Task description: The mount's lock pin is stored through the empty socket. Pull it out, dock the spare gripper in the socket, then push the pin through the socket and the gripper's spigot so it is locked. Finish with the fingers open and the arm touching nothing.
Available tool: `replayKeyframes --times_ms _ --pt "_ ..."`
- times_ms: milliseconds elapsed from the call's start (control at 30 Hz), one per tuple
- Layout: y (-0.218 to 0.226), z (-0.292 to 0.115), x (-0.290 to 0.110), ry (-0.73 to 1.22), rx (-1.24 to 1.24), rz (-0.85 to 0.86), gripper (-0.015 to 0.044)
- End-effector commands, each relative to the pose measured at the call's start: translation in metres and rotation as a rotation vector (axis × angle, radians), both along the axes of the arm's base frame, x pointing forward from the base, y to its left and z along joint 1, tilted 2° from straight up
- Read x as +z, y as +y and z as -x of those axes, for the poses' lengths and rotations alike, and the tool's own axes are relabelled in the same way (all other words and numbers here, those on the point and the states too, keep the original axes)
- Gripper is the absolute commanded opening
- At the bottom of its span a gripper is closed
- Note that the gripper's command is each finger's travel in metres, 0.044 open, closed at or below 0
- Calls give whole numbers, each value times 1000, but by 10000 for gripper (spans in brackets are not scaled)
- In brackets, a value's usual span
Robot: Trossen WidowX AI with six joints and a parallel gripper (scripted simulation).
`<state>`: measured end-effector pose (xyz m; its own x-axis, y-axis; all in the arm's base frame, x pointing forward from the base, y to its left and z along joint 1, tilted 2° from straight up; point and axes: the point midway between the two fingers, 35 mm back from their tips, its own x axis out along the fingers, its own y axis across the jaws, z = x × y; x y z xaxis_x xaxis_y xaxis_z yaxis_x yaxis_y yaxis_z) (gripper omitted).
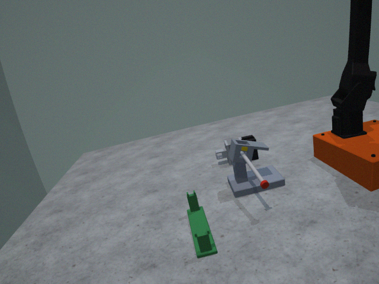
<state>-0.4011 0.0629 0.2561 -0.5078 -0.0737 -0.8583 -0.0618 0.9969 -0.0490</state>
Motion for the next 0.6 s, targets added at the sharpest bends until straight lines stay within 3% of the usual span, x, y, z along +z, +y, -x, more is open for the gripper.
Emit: replayKeyframes --times_ms 0,100,567 --pt "2 -3 0 -2 -6 4 374" --pt "32 -27 -4 -22 -23 -17 300" --pt "203 -144 -32 -189 268 -396 300"
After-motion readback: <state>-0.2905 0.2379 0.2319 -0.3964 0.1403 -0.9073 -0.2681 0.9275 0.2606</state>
